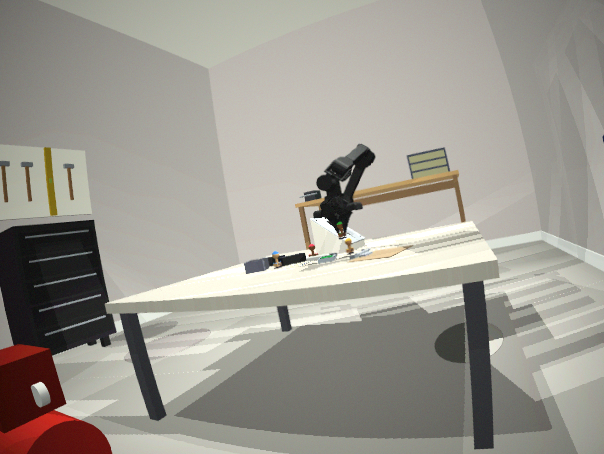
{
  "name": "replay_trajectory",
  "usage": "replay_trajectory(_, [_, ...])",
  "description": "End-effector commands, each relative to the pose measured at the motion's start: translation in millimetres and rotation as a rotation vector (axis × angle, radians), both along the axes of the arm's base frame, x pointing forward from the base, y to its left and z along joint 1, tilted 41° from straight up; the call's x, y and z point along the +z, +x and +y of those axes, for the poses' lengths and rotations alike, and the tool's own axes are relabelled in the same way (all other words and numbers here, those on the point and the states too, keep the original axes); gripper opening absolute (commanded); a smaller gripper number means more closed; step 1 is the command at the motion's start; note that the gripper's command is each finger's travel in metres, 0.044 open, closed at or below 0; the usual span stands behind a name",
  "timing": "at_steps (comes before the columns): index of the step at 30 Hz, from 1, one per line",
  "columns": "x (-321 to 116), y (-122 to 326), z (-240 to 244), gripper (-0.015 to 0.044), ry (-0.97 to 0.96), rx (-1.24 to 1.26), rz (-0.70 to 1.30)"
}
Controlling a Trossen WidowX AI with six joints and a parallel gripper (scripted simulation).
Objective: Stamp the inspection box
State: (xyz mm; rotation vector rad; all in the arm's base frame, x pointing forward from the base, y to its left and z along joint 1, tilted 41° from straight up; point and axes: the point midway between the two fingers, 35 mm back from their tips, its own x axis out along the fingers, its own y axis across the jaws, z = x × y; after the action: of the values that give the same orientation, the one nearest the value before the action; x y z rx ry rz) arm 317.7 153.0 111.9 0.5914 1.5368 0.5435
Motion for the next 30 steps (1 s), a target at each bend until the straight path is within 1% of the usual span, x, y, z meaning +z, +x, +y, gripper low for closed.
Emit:
replay_trajectory(1, [1.0,-5.0,3.9,0.0,0.002,-0.004,0.018])
replay_trajectory(30, [-33.2,-5.5,33.4,0.0,0.002,-0.004,0.017])
